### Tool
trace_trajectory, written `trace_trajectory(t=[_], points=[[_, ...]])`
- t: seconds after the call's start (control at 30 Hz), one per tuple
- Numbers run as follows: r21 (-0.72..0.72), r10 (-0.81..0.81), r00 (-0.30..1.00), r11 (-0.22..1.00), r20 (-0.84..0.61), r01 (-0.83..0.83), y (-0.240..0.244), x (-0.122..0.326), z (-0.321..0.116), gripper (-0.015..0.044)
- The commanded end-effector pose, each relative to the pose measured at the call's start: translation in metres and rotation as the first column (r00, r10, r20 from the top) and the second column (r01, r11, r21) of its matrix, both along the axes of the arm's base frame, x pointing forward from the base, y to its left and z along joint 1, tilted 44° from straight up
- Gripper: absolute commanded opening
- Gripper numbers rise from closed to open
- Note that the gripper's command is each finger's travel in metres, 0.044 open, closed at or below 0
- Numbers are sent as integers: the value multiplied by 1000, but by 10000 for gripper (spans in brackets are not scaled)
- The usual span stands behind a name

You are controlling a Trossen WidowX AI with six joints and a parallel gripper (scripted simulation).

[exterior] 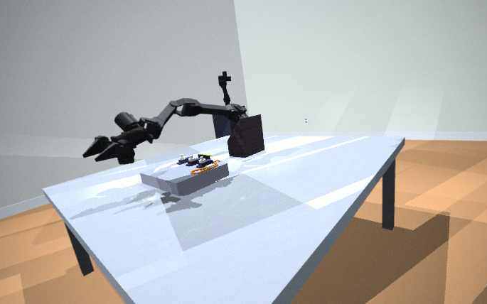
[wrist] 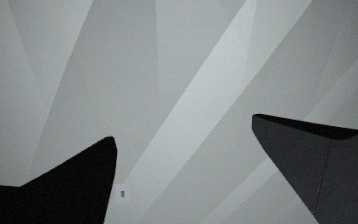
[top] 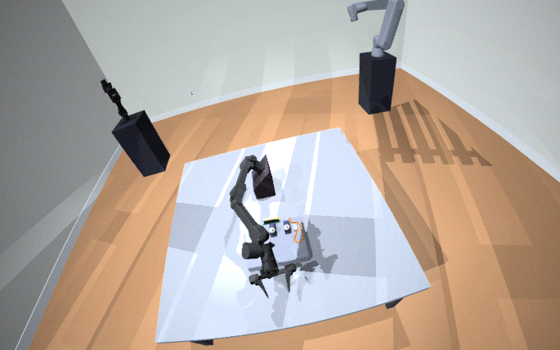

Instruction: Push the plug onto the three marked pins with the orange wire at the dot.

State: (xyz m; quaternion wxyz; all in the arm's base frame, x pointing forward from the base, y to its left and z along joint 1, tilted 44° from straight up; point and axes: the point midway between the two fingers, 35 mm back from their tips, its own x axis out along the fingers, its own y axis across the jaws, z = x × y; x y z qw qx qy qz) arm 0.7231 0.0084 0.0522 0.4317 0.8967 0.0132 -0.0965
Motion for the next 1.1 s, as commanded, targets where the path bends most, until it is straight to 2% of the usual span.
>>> trace_trajectory(t=[0.0,0.33,0.67,1.07], points=[[-2,1,1000,1000,0,-1,0,0,1,374],[-152,32,999,988,7,-31,-1,-10,45,115],[-420,85,996,904,9,-74,-3,-41,123,115],[-690,129,992,716,-13,-102,-6,-94,194,115]])
